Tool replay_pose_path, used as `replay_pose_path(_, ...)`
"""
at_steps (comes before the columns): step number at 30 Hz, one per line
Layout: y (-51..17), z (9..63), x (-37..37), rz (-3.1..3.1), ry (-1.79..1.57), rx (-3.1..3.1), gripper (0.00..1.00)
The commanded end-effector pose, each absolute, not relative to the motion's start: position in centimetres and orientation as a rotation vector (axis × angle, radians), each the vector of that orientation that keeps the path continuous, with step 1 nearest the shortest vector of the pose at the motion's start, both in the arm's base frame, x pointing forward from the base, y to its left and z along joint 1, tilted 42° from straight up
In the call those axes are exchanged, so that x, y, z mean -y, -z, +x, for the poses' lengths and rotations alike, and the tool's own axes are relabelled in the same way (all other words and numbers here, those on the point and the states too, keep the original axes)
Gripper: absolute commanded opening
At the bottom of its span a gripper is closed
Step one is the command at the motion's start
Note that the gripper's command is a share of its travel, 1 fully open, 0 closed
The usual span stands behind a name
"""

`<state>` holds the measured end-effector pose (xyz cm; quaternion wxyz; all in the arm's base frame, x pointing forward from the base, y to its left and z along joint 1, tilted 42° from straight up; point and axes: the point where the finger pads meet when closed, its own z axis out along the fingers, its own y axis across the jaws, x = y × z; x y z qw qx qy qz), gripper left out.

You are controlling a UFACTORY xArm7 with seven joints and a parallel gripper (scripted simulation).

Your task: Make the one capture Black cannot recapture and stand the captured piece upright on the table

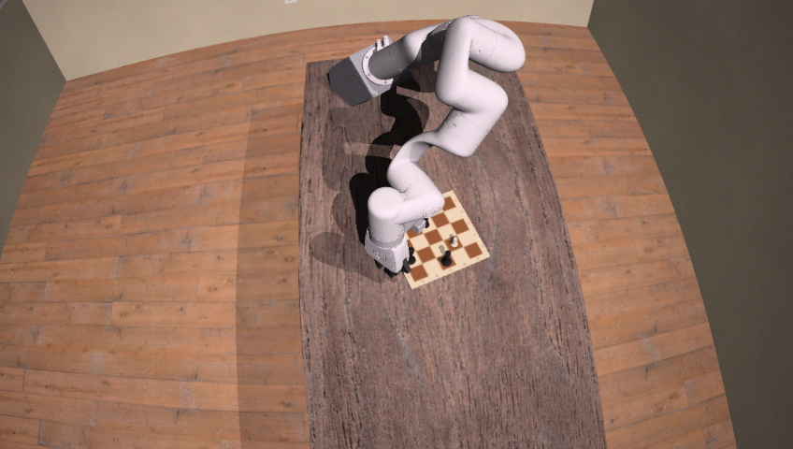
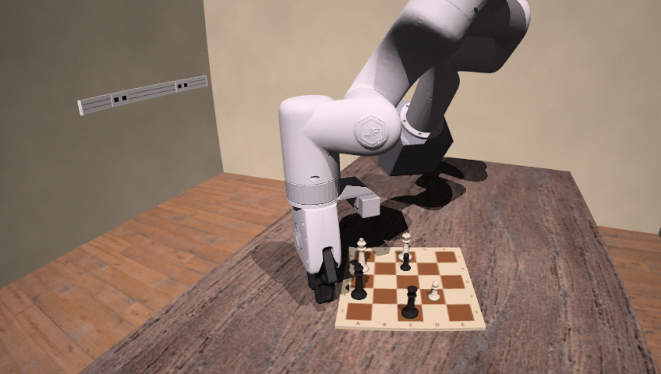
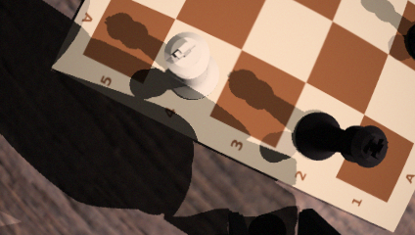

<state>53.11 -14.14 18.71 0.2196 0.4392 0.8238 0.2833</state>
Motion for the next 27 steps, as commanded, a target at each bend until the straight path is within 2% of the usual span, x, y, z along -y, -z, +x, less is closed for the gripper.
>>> replay_pose_path(1,-18.9,53.1,14.3,1.216,-0.783,-2.275,0.39)
replay_pose_path(19,-20.0,52.2,14.7,1.216,-0.783,-2.275,0.39)
replay_pose_path(27,-23.0,49.7,15.8,1.216,-0.783,-2.275,0.39)
